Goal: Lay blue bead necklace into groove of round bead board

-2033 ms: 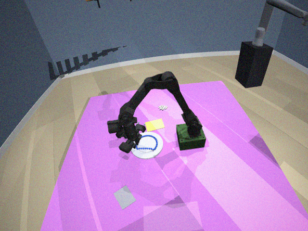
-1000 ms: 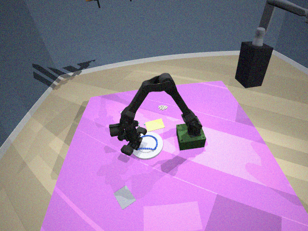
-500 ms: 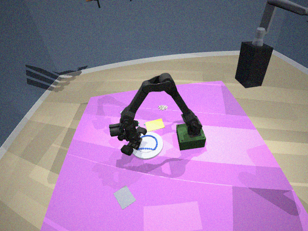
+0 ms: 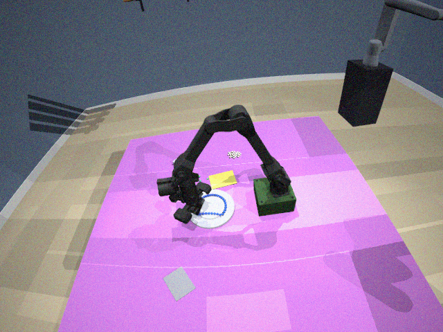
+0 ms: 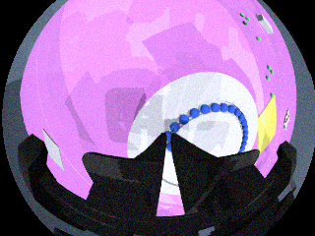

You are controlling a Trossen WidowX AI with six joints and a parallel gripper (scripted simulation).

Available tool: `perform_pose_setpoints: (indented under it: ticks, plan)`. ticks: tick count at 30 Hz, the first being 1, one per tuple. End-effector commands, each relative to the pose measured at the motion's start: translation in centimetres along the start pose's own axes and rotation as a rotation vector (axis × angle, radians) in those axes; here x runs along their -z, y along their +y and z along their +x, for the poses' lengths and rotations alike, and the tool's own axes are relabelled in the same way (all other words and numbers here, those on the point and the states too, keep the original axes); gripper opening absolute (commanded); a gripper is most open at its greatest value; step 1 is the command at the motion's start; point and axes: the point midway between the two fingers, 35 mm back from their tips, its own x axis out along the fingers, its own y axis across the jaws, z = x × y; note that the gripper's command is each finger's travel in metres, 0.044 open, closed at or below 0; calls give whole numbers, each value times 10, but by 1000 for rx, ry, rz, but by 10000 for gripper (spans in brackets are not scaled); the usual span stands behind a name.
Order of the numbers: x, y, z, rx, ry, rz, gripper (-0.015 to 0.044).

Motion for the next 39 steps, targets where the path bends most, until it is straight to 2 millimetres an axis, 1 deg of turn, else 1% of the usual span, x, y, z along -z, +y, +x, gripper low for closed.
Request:
perform_pose_setpoints:
  ticks: [1, 10, 17, 23, 24, 36, 39]
  plan:
    - [0, -1, -6, 4, 1, 2, 0]
    - [-1, 1, -8, 5, 1, 2, 0]
    - [-1, 1, 2, 5, 1, 2, 0]
    - [-1, 1, 3, 5, 1, 2, 0]
    - [-1, 2, -1, -2, -2, -2, 26]
    - [-1, 2, -1, -1, -2, -2, 341]
    - [-1, 1, -6, 4, 1, 1, 420]
